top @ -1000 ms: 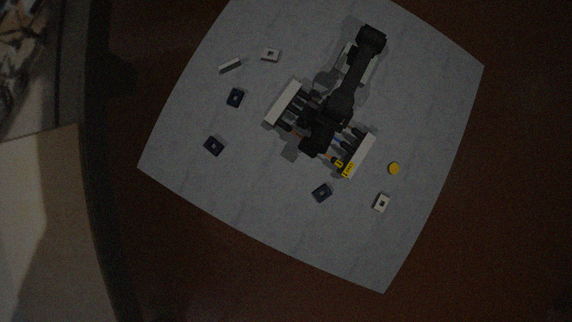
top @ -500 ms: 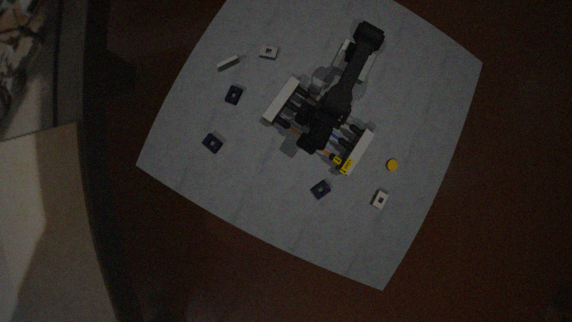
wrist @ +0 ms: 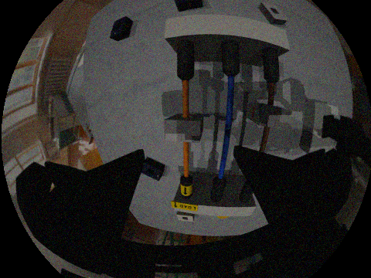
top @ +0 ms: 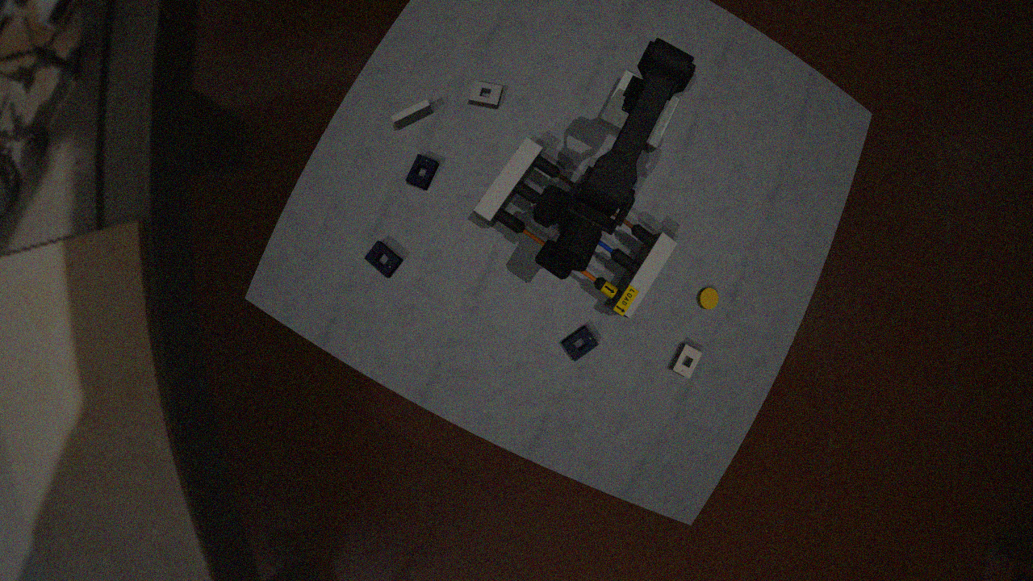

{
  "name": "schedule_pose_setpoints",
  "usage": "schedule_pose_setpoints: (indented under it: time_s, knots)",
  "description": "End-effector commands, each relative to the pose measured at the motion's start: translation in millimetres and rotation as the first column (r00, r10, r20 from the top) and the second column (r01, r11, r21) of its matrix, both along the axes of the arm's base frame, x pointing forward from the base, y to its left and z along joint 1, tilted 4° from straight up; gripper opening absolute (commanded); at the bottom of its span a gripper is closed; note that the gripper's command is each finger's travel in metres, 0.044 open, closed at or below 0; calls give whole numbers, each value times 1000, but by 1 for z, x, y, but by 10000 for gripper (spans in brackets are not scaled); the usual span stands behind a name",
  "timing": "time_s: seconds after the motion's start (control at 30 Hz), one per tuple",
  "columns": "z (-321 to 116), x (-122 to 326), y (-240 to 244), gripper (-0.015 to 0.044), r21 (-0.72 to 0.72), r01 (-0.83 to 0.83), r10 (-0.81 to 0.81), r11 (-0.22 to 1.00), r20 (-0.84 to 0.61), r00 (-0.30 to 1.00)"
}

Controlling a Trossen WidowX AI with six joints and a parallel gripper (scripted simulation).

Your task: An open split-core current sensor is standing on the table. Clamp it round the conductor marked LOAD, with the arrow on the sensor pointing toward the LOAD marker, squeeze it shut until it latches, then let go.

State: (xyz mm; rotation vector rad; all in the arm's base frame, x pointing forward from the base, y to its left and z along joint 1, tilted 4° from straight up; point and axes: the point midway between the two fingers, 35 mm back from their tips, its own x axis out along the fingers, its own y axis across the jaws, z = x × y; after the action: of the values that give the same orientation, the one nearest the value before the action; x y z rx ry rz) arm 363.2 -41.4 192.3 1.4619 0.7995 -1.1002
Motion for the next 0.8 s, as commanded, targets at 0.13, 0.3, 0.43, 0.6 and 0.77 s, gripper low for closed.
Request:
schedule_pose_setpoints:
  time_s: [0.13, 0.3, 0.43, 0.6, 0.77]
  knots:
    - [0, -1, 0, 440, -1, 6, -6, 1000, -2, 1000]
    - [-11, -5, 19, 440, -141, -65, 55, 988, -71, 996]
    - [-21, -14, 50, 440, -377, -195, 143, 905, -164, 976]
    - [-17, -26, 90, 440, -647, -348, 254, 679, -238, 938]
    - [-6, -33, 123, 440, -796, -403, 339, 452, -265, 903]
